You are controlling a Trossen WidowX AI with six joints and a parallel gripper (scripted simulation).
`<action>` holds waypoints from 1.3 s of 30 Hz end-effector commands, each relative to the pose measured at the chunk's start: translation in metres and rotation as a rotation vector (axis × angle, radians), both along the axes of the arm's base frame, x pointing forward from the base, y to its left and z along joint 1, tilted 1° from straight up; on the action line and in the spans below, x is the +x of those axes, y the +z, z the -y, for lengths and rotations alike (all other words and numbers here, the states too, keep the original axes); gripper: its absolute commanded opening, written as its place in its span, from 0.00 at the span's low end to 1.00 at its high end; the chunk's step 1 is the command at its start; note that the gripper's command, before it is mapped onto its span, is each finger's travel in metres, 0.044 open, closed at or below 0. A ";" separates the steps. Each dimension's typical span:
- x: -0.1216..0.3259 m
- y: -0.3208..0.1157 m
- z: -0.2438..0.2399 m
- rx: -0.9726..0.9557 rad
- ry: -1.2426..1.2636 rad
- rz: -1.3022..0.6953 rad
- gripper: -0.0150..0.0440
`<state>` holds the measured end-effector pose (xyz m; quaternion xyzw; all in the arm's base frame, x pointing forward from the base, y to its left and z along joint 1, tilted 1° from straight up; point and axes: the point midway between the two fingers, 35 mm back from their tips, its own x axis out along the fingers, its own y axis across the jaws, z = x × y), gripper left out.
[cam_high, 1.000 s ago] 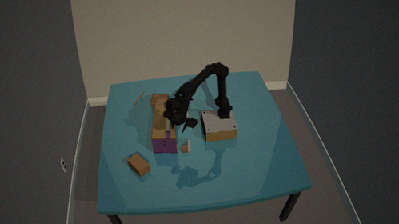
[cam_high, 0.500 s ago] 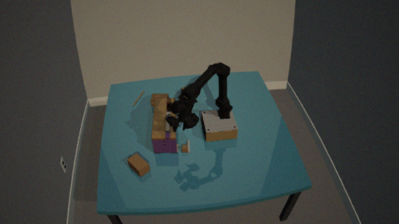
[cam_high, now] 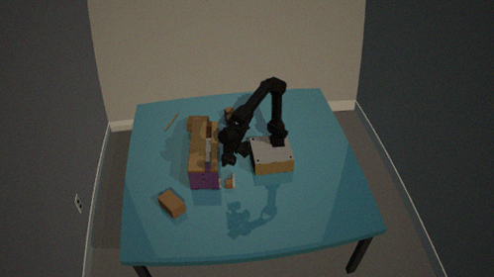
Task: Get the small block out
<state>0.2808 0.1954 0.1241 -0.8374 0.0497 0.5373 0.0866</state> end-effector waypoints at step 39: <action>-0.002 -0.127 -0.003 -0.061 0.094 0.010 0.74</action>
